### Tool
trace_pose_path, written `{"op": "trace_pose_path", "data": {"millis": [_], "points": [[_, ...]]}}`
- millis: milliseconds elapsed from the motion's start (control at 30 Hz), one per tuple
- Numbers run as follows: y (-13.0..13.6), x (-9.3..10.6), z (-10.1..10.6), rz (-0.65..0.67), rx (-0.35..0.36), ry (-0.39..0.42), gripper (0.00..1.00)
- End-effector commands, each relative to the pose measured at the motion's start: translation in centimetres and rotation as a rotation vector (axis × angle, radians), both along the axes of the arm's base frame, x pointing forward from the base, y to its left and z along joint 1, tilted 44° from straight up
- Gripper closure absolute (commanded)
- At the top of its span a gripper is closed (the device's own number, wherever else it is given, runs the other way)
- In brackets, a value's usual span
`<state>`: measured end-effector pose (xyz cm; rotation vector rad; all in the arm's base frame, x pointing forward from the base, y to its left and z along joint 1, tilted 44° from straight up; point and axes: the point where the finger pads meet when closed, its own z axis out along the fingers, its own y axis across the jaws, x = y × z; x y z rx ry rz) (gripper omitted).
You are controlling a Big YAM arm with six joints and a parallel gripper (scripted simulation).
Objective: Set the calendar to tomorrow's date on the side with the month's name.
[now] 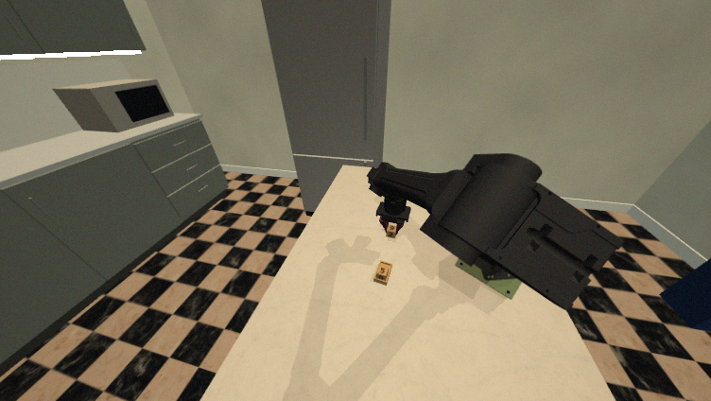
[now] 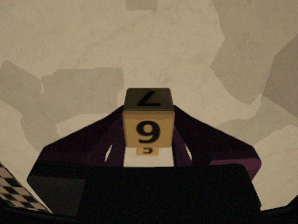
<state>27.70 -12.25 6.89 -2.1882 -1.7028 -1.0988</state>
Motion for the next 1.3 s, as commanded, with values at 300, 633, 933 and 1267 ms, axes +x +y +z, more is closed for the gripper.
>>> {"op": "trace_pose_path", "data": {"millis": [300, 633, 933, 1267], "points": [[4.8, 0.2, 6.1, -0.055, 0.007, 0.015, 0.73], [5.6, 0.4, 6.3, -0.027, -0.010, -0.010, 0.73], [6.2, 0.9, 4.9, -0.026, 0.002, 0.008, 0.73], [7.7, 2.2, 2.9, -0.027, 0.002, 0.009, 0.73]]}}
